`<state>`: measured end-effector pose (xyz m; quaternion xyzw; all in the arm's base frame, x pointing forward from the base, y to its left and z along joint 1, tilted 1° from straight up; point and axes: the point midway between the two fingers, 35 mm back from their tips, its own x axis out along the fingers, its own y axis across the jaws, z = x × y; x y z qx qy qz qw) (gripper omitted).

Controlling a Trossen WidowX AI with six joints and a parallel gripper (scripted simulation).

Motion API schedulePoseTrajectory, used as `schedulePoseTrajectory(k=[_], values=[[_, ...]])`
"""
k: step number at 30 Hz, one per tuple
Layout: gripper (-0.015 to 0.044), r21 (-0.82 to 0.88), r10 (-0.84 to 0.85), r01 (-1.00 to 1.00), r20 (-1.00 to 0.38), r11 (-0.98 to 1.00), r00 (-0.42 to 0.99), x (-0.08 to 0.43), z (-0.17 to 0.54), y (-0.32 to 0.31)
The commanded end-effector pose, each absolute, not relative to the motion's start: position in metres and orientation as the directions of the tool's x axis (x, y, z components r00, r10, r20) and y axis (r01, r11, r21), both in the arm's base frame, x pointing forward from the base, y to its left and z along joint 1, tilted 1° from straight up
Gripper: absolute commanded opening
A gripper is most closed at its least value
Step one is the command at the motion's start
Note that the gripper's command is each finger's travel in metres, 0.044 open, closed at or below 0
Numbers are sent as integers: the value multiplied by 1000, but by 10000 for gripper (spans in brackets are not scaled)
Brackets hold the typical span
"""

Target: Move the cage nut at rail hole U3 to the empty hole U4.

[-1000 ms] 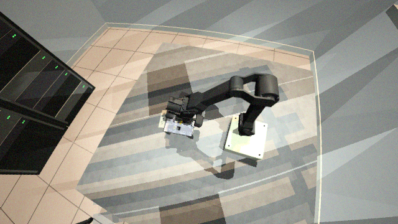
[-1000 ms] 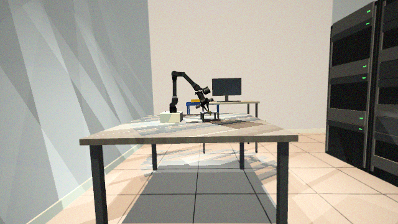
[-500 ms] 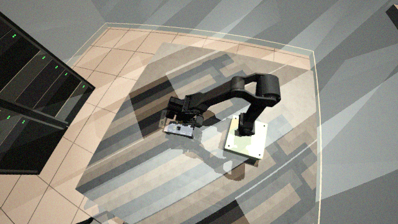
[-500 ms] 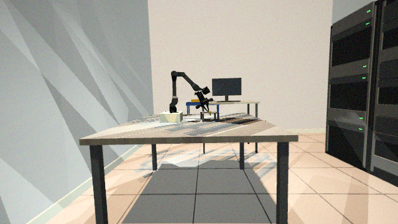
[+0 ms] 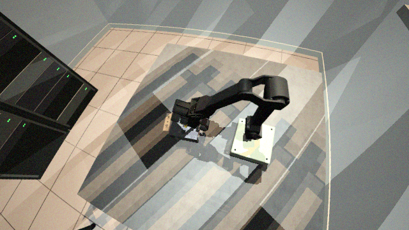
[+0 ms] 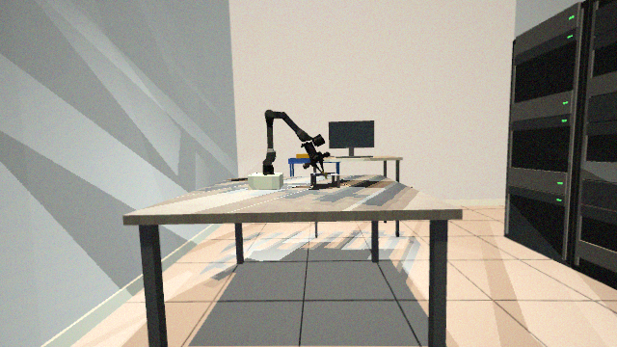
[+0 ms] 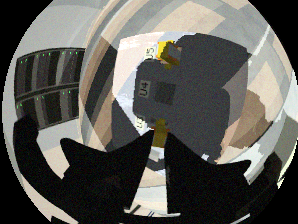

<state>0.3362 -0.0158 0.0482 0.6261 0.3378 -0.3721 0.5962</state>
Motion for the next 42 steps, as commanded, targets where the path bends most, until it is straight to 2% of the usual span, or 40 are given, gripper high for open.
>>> schedulePoseTrajectory(k=[1,42], values=[[38,501,-27,863,-865,-63,501,336,48,-17],[38,525,-26,849,-851,-62,524,337,49,-17]])
